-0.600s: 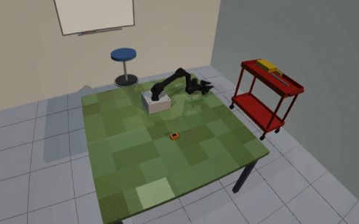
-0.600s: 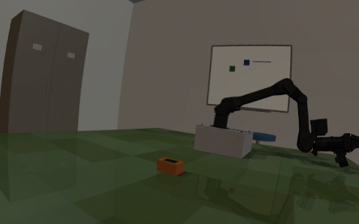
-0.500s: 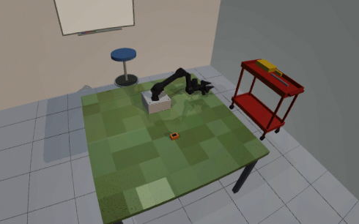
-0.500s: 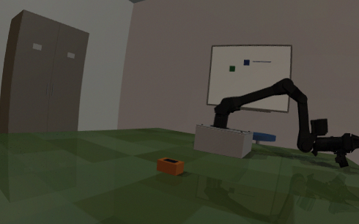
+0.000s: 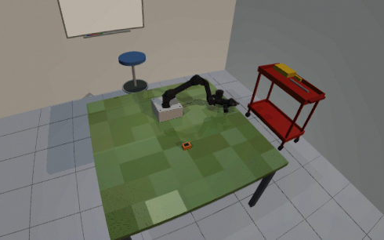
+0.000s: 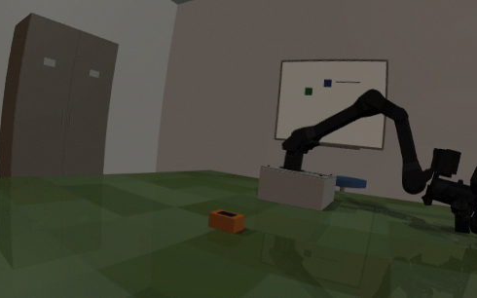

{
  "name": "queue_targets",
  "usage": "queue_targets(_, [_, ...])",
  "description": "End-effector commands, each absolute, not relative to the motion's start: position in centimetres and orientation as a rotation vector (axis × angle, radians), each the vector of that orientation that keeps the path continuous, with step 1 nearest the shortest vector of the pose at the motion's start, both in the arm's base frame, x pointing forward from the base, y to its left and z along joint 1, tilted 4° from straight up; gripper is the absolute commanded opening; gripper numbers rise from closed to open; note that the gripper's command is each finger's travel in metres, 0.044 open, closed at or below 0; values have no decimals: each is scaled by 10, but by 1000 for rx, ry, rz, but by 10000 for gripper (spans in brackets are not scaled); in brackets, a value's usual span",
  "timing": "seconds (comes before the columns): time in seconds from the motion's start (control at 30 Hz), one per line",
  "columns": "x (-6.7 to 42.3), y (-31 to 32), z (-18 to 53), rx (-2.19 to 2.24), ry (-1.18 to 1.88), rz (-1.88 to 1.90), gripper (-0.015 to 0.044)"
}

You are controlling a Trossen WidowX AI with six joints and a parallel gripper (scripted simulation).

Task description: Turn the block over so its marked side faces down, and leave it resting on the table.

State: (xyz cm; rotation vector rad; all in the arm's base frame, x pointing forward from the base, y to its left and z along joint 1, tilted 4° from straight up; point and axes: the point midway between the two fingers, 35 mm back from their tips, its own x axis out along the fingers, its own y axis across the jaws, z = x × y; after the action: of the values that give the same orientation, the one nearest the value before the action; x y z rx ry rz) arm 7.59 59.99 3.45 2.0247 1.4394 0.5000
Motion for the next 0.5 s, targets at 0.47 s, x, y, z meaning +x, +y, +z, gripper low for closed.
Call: queue_targets(0.47, [308,509,4,1321,994,281,440])
